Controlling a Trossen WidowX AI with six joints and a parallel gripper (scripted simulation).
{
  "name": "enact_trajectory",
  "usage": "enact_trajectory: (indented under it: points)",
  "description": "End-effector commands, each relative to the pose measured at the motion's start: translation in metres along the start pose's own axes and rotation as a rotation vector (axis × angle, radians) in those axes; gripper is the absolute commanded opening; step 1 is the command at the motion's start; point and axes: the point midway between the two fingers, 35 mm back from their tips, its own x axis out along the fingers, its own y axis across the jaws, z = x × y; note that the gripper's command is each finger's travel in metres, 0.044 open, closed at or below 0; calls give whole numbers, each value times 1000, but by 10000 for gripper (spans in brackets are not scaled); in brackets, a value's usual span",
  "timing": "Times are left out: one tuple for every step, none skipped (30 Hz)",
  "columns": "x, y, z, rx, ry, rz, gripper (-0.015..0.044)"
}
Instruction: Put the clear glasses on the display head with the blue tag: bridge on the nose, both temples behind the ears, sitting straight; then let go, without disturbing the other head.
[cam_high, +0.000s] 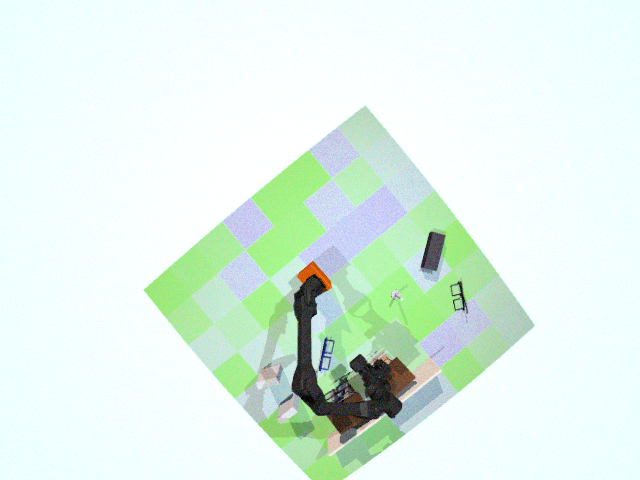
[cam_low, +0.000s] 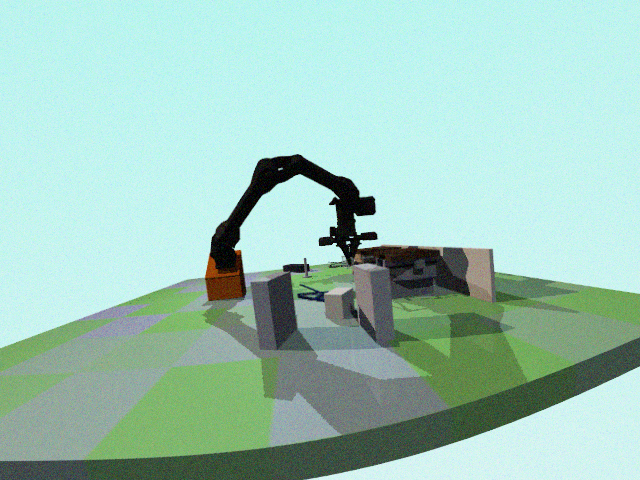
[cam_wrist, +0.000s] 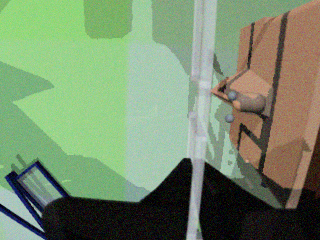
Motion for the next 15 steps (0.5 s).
enact_trajectory:
  points:
    - [1,-6,0,-3,5,-1,0]
    - [1,-7,0,-3,5,-1,0]
    - [1,-8,0,-3,5,-1,0]
    - [1,-8,0,-3,5,-1,0]
    - [1,-8,0,-3,5,-1,0]
    - [1,-9,0,-3,5,-1,0]
    - [1,-9,0,-3,5,-1,0]
    - [1,-9,0,-3,5,-1,0]
    - [1,-10,0,-3,5,-1,0]
    - [1,-10,0,-3,5,-1,0]
    - [1,-10,0,-3,5,-1,0]
    - [1,-10,0,-3,5,-1,0]
    - [1,-10,0,-3,5,-1,0]
    - [1,-10,0,-3,5,-1,0]
    - [1,-10,0,-3,5,-1,0]
